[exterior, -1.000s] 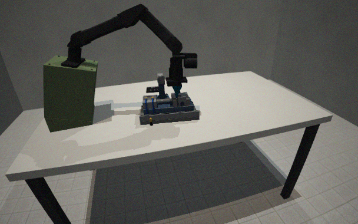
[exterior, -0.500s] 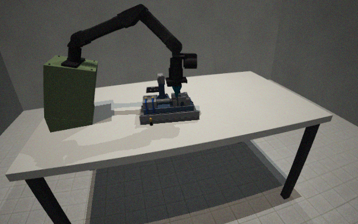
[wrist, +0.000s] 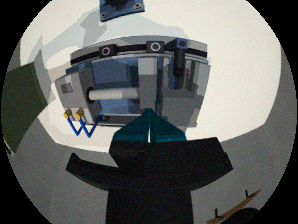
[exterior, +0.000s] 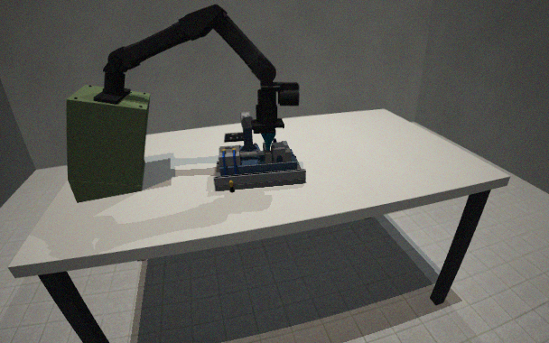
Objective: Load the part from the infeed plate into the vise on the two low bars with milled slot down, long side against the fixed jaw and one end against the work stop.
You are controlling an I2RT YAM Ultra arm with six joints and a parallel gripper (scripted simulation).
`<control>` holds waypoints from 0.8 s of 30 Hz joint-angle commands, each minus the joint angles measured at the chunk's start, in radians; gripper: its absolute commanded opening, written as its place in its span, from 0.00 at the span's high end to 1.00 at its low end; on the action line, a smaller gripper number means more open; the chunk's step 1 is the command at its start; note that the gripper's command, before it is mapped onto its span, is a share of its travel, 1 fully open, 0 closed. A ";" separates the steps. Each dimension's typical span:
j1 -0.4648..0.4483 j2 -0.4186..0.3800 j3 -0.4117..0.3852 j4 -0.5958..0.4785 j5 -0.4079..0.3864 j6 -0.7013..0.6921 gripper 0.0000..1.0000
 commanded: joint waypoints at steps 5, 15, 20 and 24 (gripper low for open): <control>-0.010 -0.051 0.004 0.014 -0.012 -0.005 1.00; -0.011 -0.053 -0.014 0.001 -0.012 -0.006 1.00; -0.013 -0.058 -0.023 -0.012 -0.012 -0.007 1.00; -0.015 -0.073 -0.020 -0.020 -0.013 -0.008 1.00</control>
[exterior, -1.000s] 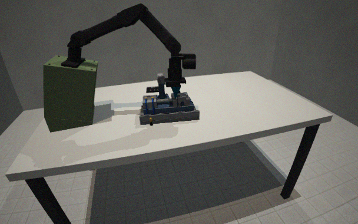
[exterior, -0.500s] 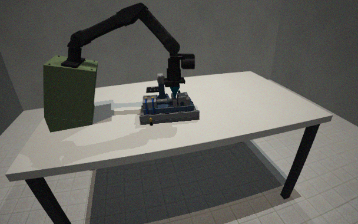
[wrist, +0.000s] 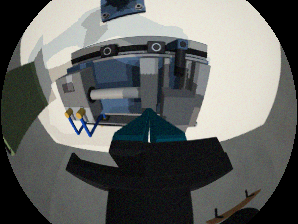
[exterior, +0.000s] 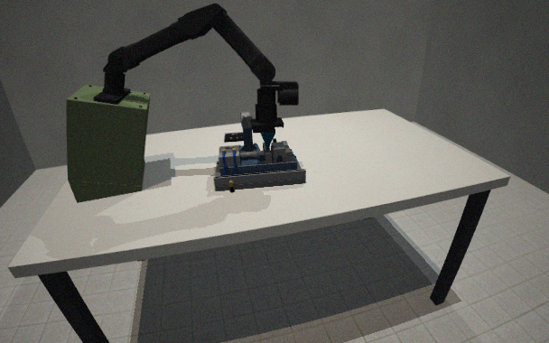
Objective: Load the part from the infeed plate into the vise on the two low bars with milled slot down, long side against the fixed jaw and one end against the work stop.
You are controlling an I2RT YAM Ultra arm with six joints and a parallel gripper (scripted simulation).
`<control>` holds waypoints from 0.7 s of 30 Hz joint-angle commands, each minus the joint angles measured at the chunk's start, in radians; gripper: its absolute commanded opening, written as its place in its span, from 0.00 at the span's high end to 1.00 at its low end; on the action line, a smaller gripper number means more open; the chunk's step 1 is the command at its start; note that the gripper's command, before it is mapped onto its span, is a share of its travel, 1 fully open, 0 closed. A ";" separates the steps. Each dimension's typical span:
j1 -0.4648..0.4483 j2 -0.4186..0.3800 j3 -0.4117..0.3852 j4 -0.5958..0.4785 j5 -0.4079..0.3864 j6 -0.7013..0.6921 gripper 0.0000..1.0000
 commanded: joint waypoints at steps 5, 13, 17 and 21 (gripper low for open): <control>-0.017 -0.085 -0.017 -0.045 -0.013 -0.009 1.00; -0.020 -0.122 -0.020 -0.073 -0.014 -0.013 1.00; -0.022 -0.145 -0.020 -0.094 -0.015 -0.014 1.00; -0.024 -0.162 -0.025 -0.112 -0.015 -0.016 1.00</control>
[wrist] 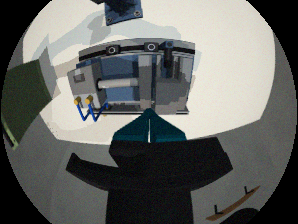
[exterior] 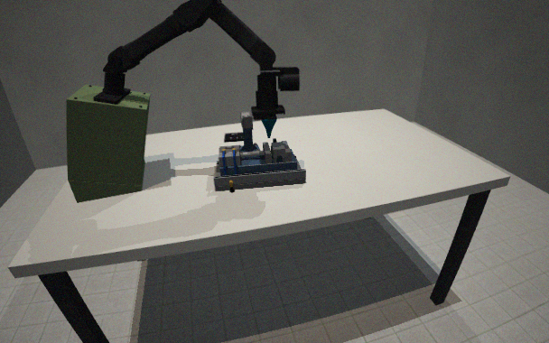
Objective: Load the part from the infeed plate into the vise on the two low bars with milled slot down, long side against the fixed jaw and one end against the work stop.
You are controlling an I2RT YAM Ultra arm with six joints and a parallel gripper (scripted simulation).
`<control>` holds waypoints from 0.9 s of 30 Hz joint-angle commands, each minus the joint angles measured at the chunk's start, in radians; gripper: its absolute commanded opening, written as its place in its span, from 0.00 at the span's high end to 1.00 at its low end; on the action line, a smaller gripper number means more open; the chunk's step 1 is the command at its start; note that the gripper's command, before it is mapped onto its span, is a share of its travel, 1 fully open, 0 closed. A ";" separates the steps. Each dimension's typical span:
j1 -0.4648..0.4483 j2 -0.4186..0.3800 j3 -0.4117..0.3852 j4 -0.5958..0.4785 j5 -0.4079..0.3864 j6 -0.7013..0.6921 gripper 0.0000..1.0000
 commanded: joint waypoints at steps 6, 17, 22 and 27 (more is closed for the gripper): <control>-0.016 -0.075 -0.006 -0.058 -0.016 -0.008 1.00; -0.015 -0.079 -0.005 -0.062 -0.016 -0.007 1.00; -0.015 -0.079 -0.005 -0.062 -0.016 -0.007 1.00; -0.016 -0.078 0.001 -0.062 -0.016 0.003 1.00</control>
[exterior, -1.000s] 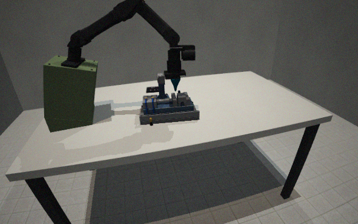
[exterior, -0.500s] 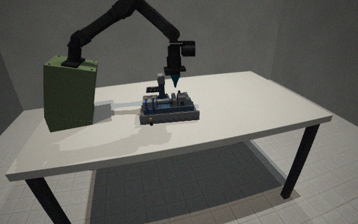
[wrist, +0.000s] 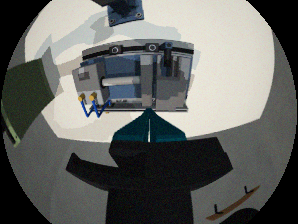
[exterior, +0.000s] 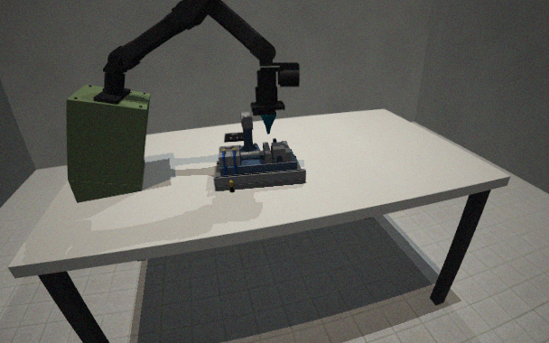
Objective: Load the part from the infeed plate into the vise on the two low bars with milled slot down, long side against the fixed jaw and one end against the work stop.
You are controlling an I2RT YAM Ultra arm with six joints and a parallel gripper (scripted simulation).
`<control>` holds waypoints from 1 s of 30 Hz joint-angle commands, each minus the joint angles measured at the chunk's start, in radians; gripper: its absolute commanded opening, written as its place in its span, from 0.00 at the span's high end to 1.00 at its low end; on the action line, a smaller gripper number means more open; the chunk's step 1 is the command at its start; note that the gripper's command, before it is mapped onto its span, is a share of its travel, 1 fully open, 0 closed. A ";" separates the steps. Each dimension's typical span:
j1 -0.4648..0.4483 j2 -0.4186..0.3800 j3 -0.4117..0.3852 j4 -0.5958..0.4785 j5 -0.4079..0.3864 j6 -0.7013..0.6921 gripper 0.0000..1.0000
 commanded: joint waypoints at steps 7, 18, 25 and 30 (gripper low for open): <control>-0.025 0.000 0.051 -0.030 -0.020 0.204 1.00; -0.043 0.037 0.122 -0.061 -0.024 0.558 1.00; -0.054 0.062 0.170 -0.086 -0.027 0.777 1.00; -0.060 0.079 0.203 -0.104 -0.029 0.918 1.00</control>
